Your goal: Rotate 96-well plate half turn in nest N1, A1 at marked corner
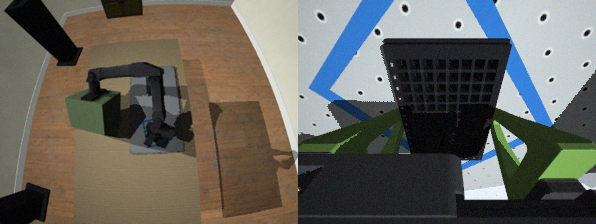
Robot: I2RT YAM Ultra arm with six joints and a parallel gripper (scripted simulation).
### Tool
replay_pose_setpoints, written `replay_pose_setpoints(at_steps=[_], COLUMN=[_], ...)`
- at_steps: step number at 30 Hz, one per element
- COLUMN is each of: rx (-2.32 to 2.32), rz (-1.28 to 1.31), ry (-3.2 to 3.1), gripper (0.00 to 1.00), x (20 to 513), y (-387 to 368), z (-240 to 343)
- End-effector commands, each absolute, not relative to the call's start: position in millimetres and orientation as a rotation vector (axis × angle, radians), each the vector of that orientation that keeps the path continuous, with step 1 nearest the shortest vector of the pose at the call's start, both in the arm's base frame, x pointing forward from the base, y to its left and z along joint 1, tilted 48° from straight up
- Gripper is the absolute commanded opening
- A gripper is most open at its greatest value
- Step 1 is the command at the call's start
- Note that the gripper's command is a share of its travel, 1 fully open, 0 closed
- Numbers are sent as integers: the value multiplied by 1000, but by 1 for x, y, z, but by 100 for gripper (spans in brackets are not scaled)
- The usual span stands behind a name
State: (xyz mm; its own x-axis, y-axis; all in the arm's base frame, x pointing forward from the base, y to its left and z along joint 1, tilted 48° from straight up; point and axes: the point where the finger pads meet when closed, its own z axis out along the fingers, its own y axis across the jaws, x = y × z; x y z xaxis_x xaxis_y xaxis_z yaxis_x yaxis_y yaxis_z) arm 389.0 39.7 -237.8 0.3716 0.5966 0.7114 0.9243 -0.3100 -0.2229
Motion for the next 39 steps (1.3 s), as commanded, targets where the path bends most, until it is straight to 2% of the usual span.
replay_pose_setpoints(at_steps=[1,39], rx=[-2031,-2032], rz=[-696,-696], ry=[-1305,-1305], gripper=[0,0], x=[392,389], y=[35,8], z=[-236,-211])
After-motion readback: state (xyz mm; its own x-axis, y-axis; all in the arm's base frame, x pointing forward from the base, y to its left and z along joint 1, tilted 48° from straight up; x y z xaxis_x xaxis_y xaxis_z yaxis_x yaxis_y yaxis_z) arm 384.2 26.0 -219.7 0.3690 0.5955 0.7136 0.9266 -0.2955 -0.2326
